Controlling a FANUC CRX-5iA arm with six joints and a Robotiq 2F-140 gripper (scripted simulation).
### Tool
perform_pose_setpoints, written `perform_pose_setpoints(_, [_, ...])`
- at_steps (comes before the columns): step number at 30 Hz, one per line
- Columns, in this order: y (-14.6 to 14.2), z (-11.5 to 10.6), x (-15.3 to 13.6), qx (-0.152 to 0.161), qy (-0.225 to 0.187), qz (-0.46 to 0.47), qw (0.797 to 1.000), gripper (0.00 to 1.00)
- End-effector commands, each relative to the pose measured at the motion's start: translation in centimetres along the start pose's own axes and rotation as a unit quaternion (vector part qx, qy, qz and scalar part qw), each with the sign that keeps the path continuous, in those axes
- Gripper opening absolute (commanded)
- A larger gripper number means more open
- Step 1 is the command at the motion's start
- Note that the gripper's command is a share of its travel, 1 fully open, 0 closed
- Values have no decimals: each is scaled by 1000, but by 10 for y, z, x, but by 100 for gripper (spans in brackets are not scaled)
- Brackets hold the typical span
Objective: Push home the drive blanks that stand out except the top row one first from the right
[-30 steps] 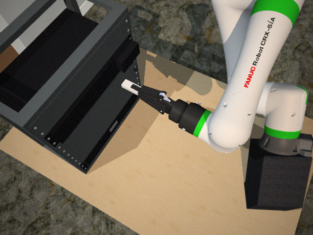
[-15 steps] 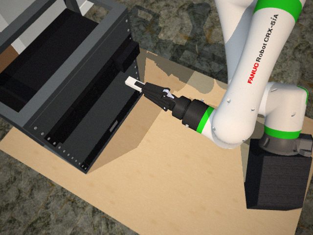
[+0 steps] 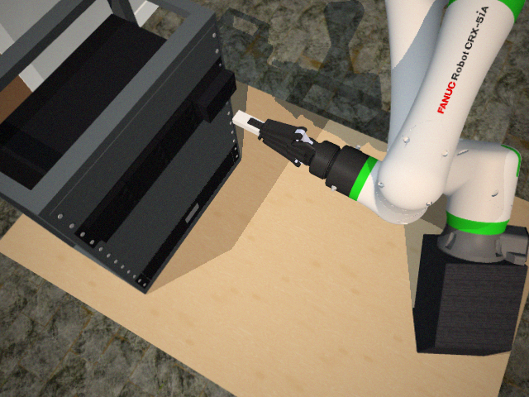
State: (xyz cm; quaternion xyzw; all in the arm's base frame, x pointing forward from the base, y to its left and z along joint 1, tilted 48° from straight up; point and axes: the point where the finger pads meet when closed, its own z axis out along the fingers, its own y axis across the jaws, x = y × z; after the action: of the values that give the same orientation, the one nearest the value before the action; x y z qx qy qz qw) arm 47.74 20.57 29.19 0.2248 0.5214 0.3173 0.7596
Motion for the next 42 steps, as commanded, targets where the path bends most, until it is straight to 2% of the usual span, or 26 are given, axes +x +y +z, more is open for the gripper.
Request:
perform_pose_setpoints(1, [-2,0,-12,0,-1,1,1000,0])
perform_pose_setpoints(10, [-4,0,-20,0,-1,1,1000,0])
perform_pose_setpoints(15, [-4,8,-20,0,-1,1,1000,0])
perform_pose_setpoints(19, [-4,30,-20,0,-1,1,1000,0])
perform_pose_setpoints(22, [-4,39,-20,0,-1,1,1000,0])
perform_pose_setpoints(42, [-4,39,-20,0,-1,1,1000,0])
